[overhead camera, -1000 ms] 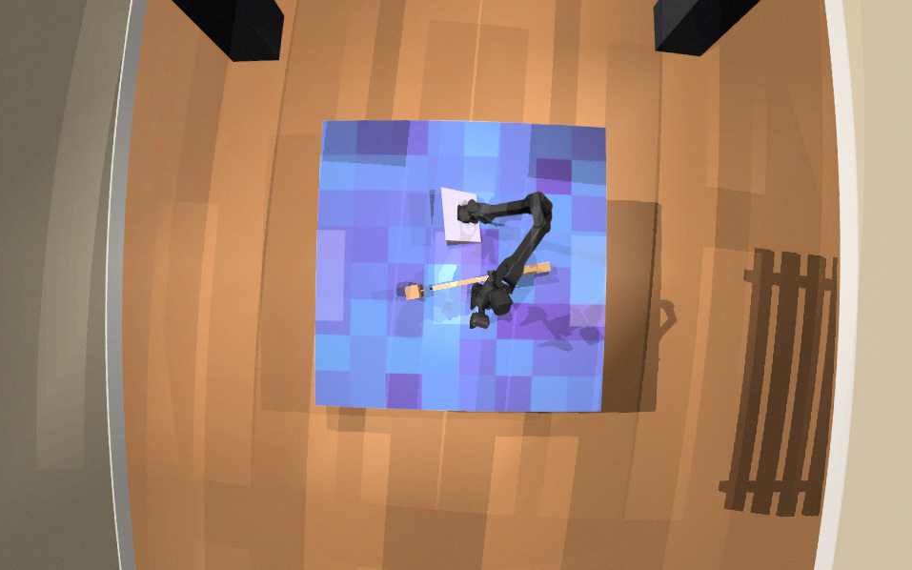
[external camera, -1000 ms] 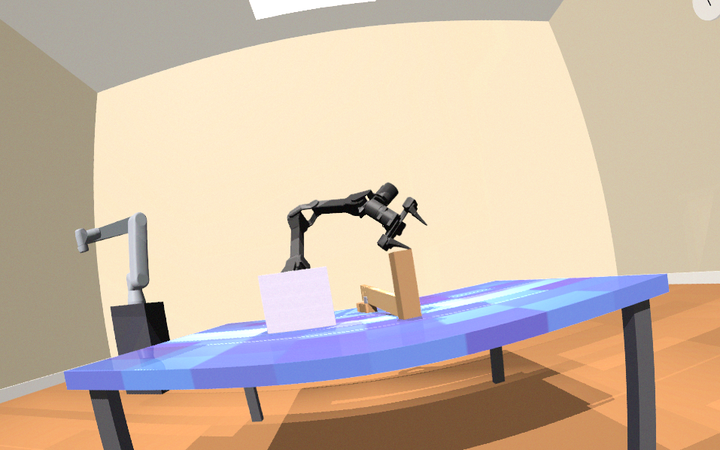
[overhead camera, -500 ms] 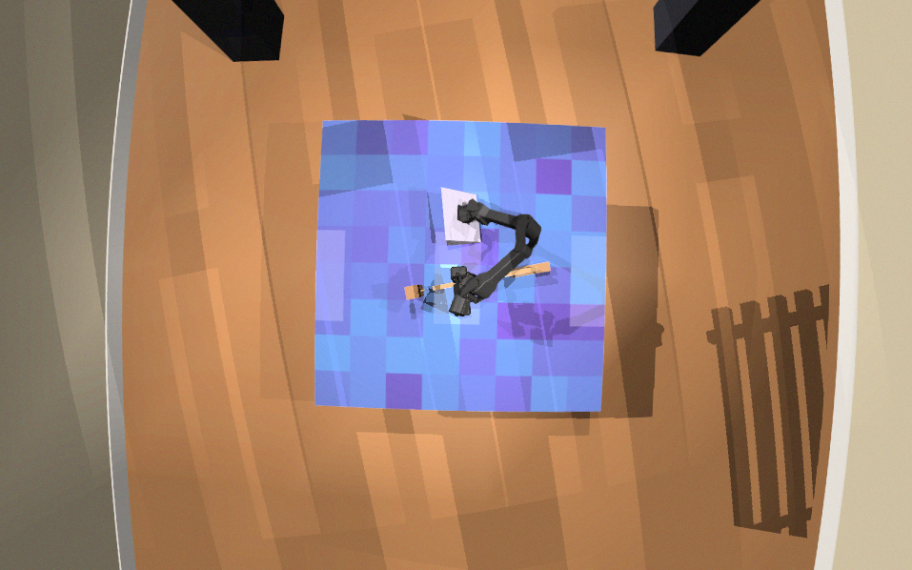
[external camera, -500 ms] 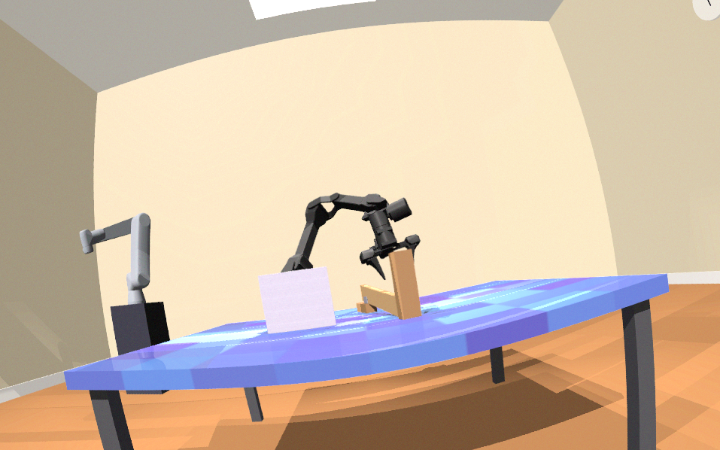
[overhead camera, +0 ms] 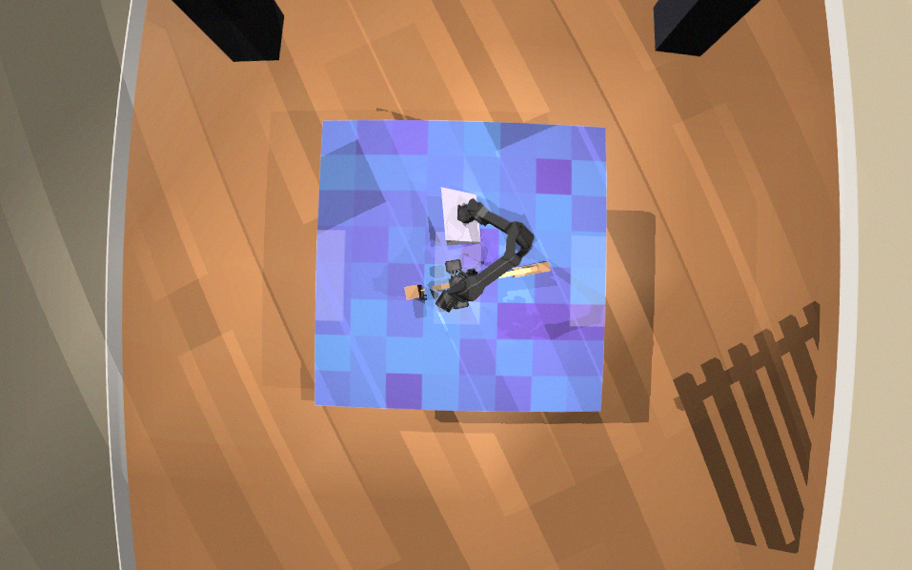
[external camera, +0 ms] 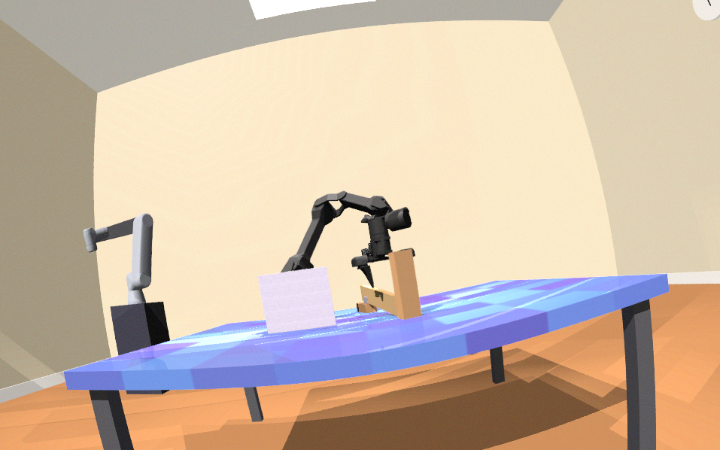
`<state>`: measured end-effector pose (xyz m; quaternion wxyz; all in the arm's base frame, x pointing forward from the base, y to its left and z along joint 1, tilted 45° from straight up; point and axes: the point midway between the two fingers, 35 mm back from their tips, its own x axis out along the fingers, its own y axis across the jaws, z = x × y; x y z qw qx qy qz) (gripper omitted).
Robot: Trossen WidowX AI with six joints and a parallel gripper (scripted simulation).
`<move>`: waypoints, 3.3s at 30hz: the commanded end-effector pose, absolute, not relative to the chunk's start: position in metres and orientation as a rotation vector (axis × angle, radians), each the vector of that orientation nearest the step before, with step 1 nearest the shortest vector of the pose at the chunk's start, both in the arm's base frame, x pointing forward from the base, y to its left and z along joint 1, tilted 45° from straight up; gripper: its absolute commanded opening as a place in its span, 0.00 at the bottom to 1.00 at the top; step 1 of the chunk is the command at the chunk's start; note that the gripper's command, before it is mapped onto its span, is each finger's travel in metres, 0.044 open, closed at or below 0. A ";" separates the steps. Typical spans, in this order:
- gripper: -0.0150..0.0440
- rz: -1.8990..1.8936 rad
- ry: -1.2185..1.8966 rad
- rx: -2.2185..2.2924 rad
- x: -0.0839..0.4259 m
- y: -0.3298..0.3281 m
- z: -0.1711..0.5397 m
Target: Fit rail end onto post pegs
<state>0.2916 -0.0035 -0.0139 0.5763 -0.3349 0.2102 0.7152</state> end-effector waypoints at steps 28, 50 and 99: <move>1.00 1.682 0.482 -0.775 0.286 0.031 -0.050; 0.69 1.683 0.479 -0.773 0.281 0.046 -0.064; 0.25 1.683 0.480 -0.774 0.284 0.038 -0.056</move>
